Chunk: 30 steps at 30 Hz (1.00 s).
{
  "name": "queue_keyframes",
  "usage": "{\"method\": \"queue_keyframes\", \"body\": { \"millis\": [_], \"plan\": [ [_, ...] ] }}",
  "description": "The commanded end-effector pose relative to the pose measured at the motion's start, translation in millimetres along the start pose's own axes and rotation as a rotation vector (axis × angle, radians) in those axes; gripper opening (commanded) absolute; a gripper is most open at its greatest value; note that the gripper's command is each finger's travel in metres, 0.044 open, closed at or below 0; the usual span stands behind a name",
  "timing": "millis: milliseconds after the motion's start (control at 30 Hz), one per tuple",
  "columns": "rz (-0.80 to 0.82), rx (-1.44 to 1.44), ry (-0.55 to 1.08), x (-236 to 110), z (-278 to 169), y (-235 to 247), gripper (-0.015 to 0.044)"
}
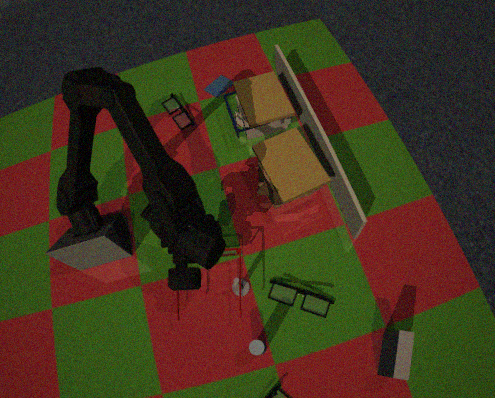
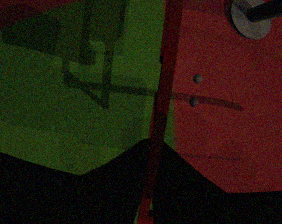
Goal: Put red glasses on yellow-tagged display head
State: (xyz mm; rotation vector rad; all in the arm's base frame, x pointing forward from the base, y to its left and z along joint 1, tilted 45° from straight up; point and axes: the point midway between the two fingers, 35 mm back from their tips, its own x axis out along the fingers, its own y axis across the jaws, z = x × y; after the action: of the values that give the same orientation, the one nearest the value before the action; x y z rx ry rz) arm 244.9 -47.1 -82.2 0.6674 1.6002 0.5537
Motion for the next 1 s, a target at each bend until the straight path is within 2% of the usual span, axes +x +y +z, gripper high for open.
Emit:
{"method": "queue_keyframes", "body": {
  "millis": [0, 967],
  "plan": [
    [-0.001, -0.004, 0.005, 0.3, -4.9, 1.4, 0.0],
    [-0.001, -0.004, 0.005, 0.3, 1.3, 1.6, 0.0]
  ]
}}
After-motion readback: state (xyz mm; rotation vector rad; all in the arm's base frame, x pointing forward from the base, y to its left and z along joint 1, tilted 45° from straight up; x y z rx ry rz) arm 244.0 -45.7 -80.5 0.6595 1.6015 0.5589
